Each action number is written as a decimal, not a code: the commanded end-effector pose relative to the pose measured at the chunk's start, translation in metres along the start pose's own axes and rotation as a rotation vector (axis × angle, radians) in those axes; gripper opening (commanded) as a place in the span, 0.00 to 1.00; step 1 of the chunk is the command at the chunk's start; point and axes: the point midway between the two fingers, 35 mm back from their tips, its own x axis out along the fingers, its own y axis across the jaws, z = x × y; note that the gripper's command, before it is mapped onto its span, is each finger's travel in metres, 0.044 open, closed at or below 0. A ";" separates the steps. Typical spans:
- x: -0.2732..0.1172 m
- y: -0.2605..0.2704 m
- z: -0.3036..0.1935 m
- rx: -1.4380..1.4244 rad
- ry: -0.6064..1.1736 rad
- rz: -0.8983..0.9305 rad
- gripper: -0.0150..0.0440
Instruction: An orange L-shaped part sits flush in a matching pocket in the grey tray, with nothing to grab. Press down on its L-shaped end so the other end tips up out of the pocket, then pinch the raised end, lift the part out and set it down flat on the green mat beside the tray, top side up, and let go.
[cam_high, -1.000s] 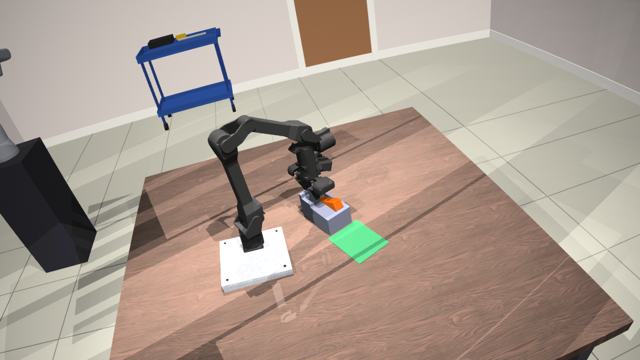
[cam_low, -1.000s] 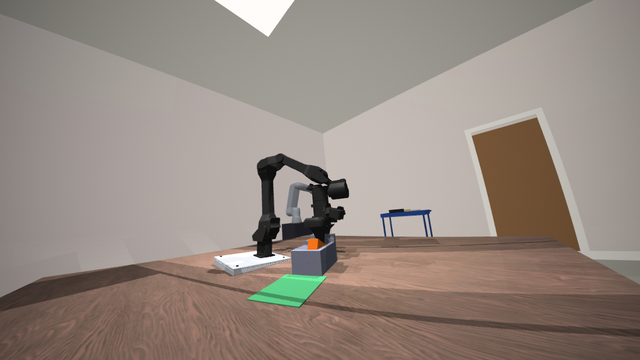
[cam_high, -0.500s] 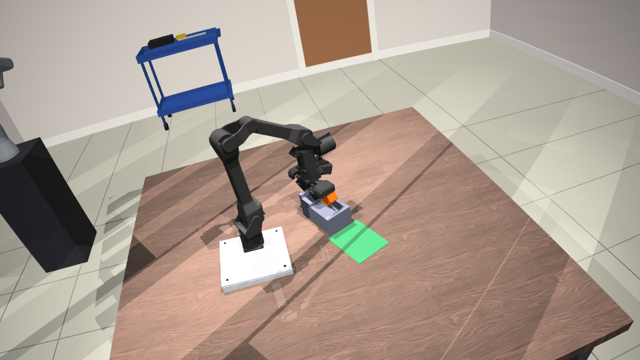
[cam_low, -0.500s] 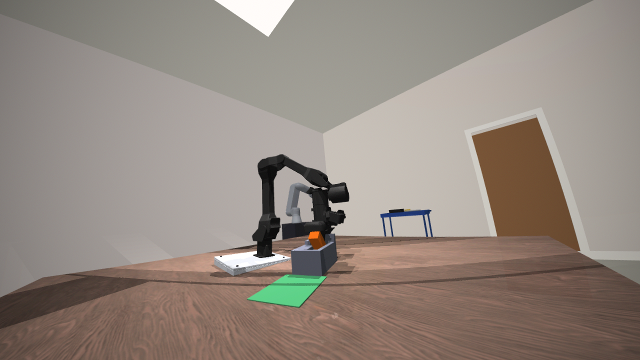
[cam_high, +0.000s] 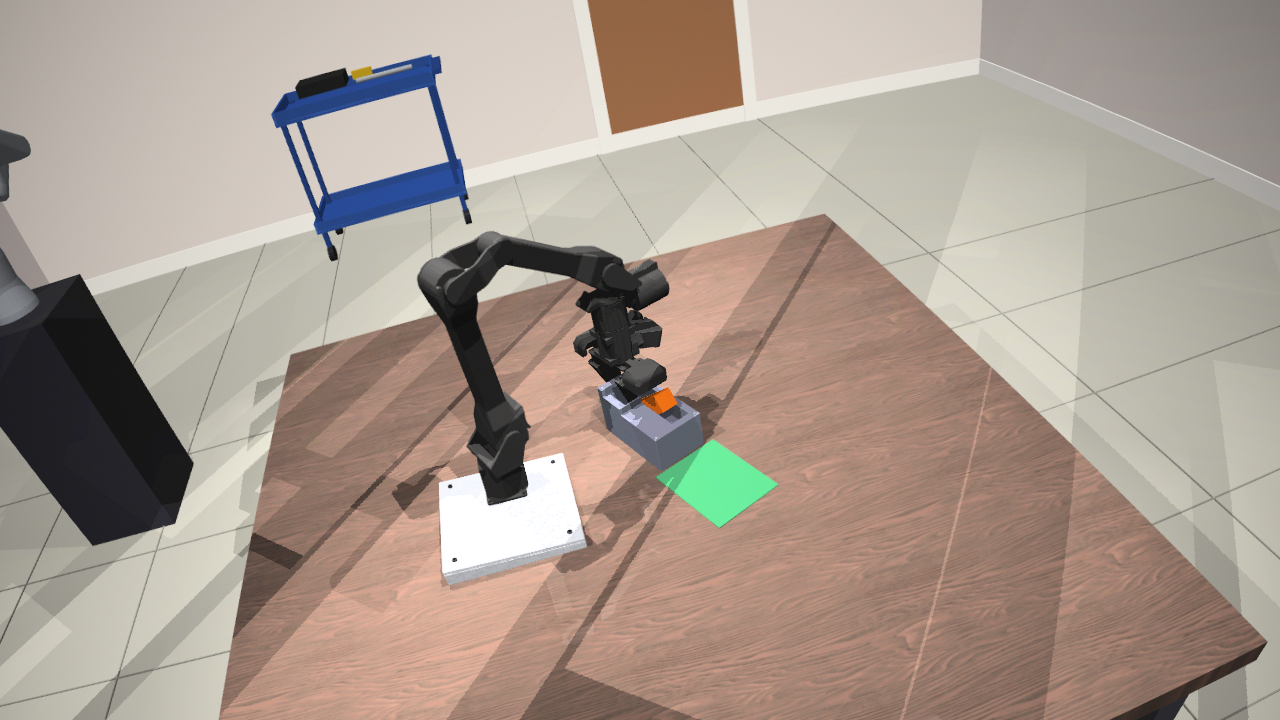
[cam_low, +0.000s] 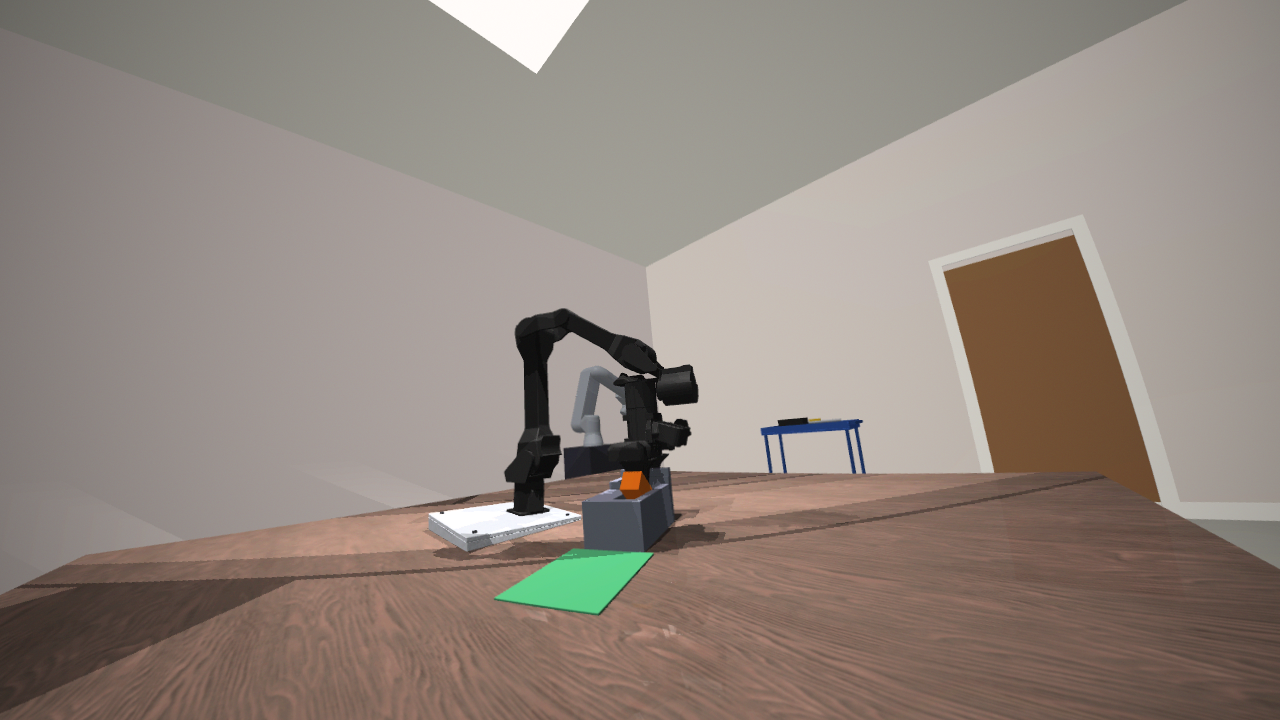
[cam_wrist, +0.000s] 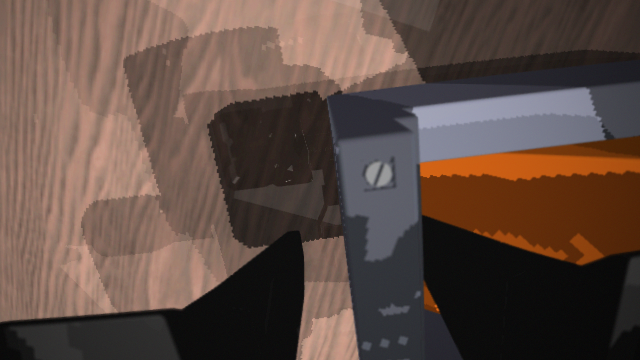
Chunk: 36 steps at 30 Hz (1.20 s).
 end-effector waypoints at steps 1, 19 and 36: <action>-0.008 0.006 0.002 0.001 -0.008 -0.005 0.56; -0.105 -0.005 0.001 0.001 -0.008 -0.007 0.56; -0.101 -0.004 0.001 0.004 -0.005 -0.006 0.56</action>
